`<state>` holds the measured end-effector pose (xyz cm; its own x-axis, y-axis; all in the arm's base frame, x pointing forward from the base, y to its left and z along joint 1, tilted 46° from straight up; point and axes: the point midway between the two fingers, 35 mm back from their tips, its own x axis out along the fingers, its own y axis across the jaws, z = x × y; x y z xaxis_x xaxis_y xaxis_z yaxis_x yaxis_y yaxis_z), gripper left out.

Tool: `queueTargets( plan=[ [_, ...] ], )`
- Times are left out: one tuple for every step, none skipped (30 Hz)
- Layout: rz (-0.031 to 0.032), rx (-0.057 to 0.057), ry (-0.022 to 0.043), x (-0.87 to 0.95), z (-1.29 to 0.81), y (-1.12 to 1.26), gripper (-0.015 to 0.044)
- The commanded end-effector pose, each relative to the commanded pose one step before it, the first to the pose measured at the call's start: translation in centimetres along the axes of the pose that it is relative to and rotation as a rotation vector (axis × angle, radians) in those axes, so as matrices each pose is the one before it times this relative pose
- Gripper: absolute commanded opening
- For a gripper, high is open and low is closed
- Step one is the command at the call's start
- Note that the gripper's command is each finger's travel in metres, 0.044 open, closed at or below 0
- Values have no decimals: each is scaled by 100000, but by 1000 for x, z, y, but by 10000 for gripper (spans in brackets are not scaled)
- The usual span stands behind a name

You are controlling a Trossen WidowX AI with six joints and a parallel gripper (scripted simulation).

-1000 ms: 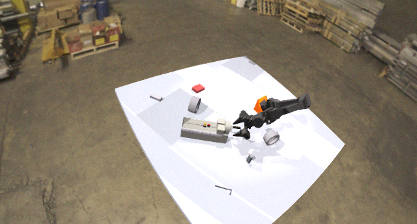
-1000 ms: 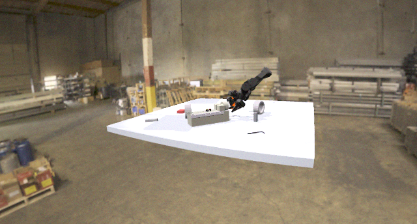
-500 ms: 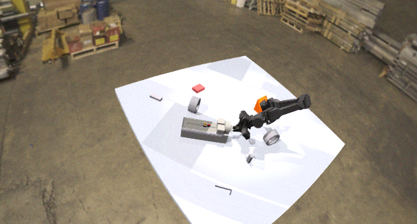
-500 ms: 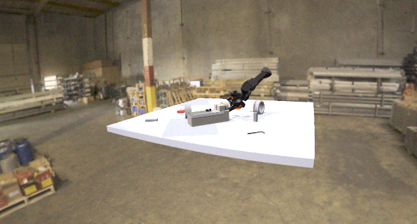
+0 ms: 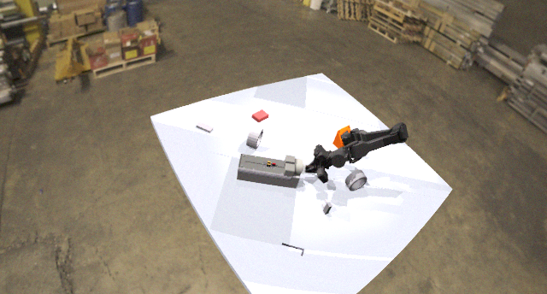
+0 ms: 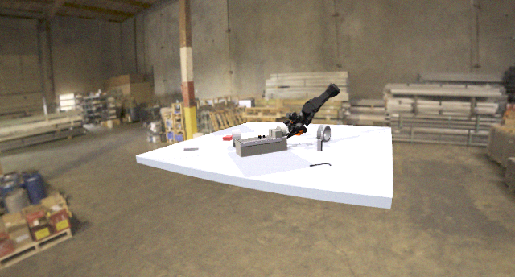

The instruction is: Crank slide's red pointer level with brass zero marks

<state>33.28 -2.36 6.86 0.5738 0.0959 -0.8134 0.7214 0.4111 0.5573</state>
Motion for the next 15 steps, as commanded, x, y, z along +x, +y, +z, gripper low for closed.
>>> queueTargets(
  plan=[
    [-370, 84, -229, -348, 343, -301, 0],
    [-7, -3, -3, -86, 82, -69, 0],
    [-7, -4, -3, -91, 91, -71, 0],
    [-7, -4, -4, -99, 100, -68, 0],
    [-8, -4, -4, -108, 110, -64, 0],
    [-8, -4, -4, -120, 120, -56, 0],
    [-7, -4, -4, -119, 118, -32, 0],
    [-5, -3, -3, -105, 105, -9, 0],
    [-5, -3, -4, -110, 110, -1, 0],
    [-4, -3, -4, -110, 110, 8, 0],
    [-4, -3, -4, -110, 109, 17, 0],
    [-4, -3, -3, -108, 107, 24, 0],
    [-3, -3, -3, -105, 103, 31, 0],
    [-3, -3, -3, -102, 99, 38, 0],
    [-2, -2, -3, -99, 96, 45, 0]
  ],
)
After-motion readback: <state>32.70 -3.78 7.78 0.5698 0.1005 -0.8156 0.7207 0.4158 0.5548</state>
